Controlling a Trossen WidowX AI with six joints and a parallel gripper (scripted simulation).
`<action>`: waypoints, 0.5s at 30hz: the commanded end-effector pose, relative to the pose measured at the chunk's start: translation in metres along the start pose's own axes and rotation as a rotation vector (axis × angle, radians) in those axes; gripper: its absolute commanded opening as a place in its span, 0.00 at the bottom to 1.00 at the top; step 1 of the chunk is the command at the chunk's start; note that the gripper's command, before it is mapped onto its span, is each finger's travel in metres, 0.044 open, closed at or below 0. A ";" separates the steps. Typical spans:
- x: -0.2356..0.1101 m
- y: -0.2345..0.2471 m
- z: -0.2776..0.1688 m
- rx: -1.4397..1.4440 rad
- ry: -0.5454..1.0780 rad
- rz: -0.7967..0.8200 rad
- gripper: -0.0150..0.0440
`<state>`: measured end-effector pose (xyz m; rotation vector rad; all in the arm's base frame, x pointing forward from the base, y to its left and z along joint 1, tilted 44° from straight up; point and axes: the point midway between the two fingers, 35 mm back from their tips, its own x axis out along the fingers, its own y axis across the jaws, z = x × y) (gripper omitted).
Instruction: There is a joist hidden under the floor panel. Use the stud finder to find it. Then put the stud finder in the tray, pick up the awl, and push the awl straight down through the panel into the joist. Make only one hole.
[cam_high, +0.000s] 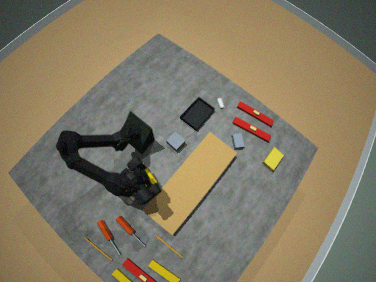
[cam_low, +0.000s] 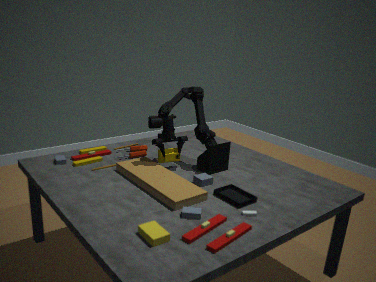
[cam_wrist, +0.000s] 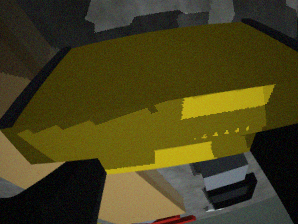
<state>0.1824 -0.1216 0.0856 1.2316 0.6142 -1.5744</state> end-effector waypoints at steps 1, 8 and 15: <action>-0.001 0.001 -0.001 -0.003 0.021 0.007 0.25; 0.000 0.001 0.000 -0.004 0.059 0.002 0.25; 0.000 0.001 0.001 -0.005 0.098 0.001 0.25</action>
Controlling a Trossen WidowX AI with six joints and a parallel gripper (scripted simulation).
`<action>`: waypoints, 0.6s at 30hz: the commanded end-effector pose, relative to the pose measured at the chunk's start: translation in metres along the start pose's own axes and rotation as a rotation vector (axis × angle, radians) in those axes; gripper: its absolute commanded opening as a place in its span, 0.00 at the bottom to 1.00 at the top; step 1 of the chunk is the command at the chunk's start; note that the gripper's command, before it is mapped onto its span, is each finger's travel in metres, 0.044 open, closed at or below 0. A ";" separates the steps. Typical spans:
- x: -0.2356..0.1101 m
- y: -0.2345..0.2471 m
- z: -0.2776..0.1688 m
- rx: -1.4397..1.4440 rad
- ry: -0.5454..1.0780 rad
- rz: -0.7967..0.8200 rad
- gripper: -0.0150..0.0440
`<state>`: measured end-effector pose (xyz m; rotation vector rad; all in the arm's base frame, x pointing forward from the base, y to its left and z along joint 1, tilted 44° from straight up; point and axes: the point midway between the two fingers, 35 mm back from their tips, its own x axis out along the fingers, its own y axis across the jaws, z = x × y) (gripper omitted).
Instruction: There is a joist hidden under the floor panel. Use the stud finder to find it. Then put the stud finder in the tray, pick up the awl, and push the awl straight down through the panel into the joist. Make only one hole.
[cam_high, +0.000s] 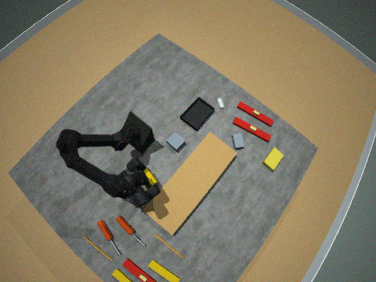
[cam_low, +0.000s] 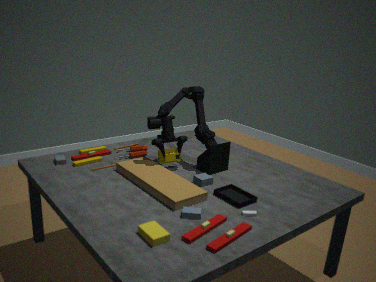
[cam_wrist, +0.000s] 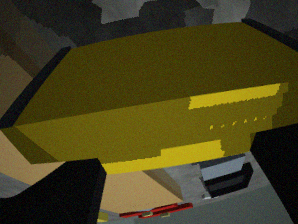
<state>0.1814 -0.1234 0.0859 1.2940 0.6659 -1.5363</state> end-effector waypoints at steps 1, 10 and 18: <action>-0.001 0.001 -0.001 -0.004 0.028 0.004 0.25; -0.001 0.001 0.001 -0.005 0.078 0.007 0.25; -0.001 0.001 0.002 -0.006 0.113 0.012 0.25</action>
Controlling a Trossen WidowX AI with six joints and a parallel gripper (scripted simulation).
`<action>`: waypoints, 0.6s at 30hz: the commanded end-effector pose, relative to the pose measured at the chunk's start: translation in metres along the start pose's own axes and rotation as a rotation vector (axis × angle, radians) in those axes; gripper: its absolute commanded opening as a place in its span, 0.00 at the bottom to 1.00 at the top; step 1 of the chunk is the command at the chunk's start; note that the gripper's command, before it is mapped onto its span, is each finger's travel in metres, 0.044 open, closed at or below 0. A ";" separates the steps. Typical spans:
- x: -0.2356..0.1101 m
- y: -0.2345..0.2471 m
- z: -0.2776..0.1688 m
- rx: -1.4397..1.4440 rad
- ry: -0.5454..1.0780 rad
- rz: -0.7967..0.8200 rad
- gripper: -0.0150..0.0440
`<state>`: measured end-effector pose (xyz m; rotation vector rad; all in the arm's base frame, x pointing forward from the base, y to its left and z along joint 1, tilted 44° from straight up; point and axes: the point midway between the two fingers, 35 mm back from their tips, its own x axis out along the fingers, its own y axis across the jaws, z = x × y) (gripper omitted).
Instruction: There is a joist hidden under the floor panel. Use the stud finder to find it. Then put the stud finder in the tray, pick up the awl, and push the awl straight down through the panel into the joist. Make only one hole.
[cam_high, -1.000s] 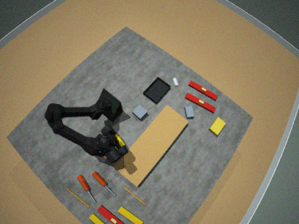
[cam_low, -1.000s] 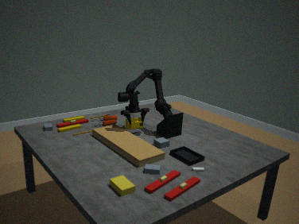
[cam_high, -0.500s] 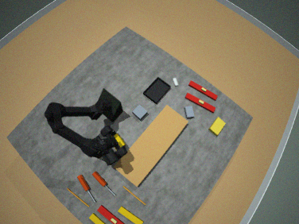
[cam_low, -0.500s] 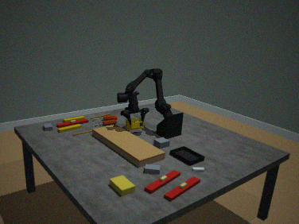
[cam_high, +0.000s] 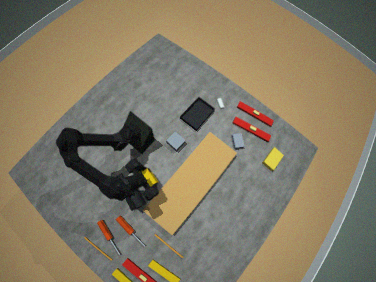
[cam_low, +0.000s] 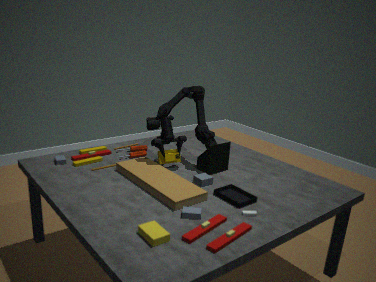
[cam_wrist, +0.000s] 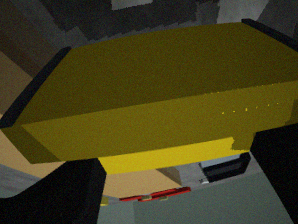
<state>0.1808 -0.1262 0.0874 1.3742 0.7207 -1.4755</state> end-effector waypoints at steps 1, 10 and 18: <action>-0.001 0.001 -0.001 -0.005 0.021 0.004 0.25; 0.000 0.000 0.000 -0.007 0.067 -0.002 0.25; 0.000 0.000 0.001 -0.008 0.110 -0.003 0.25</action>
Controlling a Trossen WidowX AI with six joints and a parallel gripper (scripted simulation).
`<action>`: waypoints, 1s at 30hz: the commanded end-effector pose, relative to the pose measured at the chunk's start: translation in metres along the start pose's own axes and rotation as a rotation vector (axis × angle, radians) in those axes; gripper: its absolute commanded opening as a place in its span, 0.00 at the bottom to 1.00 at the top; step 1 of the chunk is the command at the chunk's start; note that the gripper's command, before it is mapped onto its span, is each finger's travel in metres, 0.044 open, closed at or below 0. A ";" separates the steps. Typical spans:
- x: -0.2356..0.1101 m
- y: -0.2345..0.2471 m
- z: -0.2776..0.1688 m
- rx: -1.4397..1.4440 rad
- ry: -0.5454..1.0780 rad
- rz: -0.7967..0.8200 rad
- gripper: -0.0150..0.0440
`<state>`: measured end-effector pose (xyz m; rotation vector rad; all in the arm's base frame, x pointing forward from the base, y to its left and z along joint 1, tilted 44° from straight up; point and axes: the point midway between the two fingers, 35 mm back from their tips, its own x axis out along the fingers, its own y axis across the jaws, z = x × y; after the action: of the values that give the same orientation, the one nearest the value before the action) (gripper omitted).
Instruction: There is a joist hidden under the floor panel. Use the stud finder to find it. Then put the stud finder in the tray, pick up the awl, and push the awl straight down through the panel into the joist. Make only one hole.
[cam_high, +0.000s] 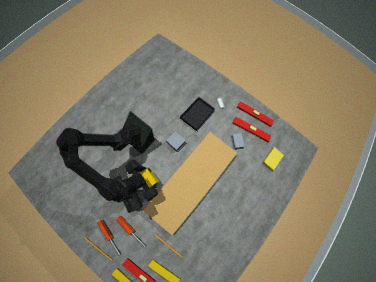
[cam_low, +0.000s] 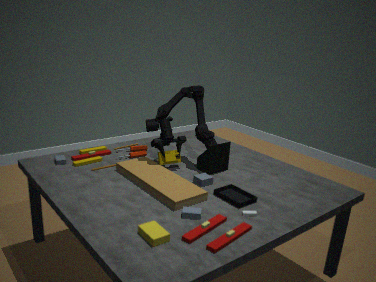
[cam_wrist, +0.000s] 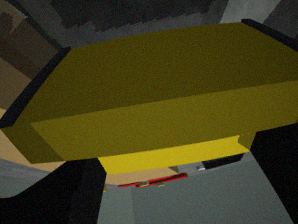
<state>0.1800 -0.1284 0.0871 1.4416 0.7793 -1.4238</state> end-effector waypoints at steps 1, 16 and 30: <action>0.000 0.000 -0.001 -0.005 0.030 0.000 0.25; -0.001 0.001 0.001 -0.006 0.107 0.007 0.25; 0.000 0.000 0.003 -0.010 0.180 0.000 0.25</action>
<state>0.1780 -0.1322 0.0874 1.5599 0.8776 -1.3215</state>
